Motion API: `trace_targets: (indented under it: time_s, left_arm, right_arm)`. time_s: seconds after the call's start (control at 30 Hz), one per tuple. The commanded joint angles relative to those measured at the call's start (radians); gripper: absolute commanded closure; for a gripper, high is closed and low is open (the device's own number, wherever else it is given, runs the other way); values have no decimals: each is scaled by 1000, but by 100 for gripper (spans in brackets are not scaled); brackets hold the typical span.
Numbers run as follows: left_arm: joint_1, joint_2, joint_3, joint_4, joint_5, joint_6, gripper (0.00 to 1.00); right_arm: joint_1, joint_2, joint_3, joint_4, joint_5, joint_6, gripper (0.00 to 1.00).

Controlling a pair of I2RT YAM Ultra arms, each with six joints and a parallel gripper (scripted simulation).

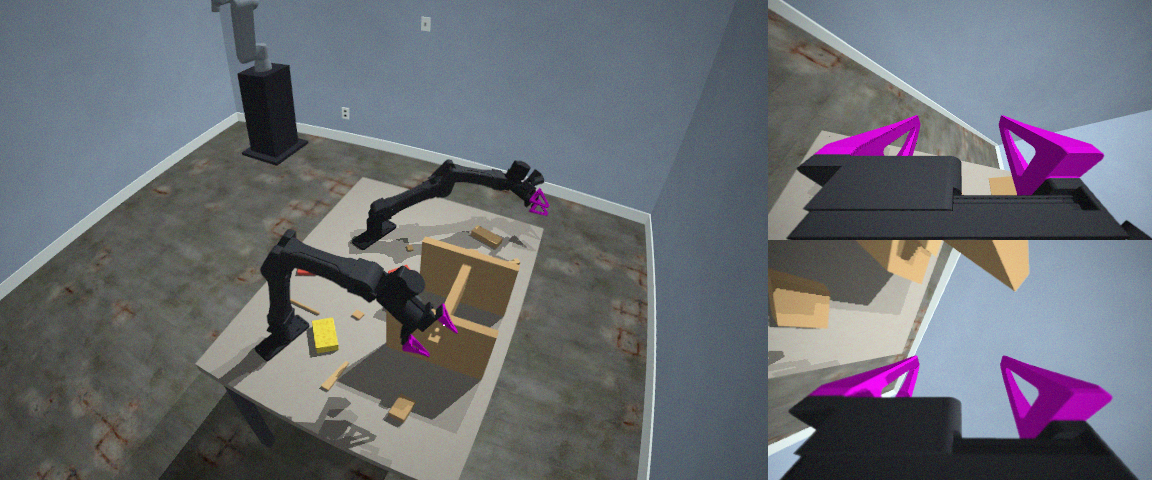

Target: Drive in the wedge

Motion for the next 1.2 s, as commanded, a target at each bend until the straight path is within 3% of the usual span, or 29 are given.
trace_targets:
  time_s: [0.0,0.53,1.17]
  left_arm:
    - [0,-19,13,2,3,7,0]
    - [0,-19,13,2,3,7,0]
    - [-144,-286,-218,18,-168,129,0]
  right_arm:
    - [0,-14,13,-4,-3,5,0]
    - [0,-14,13,-4,-3,5,0]
    - [-61,-131,-100,95,-24,369,0]
